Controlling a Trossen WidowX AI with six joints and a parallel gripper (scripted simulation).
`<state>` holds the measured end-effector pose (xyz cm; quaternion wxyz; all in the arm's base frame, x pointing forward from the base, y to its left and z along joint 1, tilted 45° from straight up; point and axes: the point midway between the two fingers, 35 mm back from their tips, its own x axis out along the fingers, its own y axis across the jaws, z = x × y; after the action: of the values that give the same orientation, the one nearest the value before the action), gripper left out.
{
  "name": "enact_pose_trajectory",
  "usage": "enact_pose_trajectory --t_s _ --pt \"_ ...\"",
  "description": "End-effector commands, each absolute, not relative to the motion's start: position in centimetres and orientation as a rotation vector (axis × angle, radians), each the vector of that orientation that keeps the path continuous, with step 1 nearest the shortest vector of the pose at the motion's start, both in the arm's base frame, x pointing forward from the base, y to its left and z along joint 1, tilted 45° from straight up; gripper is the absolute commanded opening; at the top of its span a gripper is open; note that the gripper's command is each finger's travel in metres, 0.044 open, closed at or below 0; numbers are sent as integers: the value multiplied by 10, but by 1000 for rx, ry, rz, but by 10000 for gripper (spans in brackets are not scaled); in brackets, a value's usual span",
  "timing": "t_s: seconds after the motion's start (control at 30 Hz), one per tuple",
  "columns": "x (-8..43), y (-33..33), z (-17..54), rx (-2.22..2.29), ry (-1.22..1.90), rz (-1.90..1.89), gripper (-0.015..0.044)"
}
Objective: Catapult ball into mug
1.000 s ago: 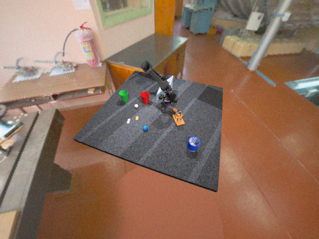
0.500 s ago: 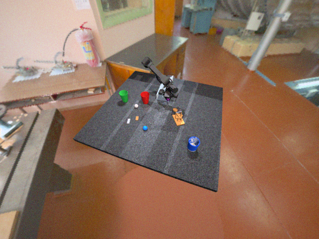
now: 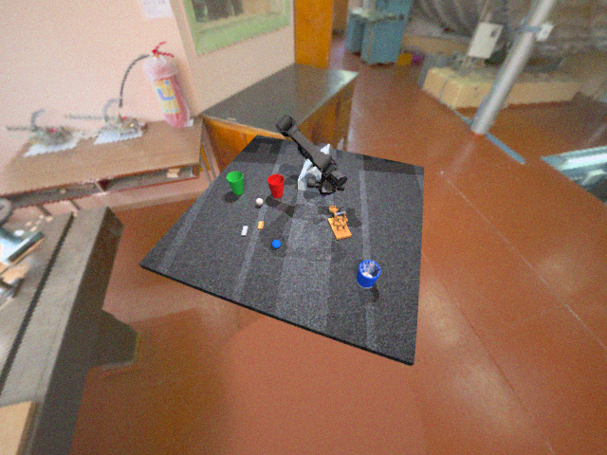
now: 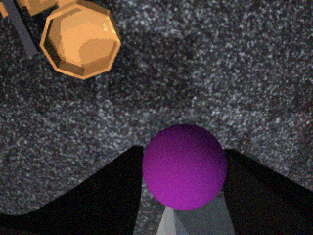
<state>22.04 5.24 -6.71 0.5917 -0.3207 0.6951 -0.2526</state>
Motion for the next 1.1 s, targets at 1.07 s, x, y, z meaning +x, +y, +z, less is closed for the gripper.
enact_pose_trajectory --t_s 1.07 --pt "246 62 -143 -1017 1934 -407 0"
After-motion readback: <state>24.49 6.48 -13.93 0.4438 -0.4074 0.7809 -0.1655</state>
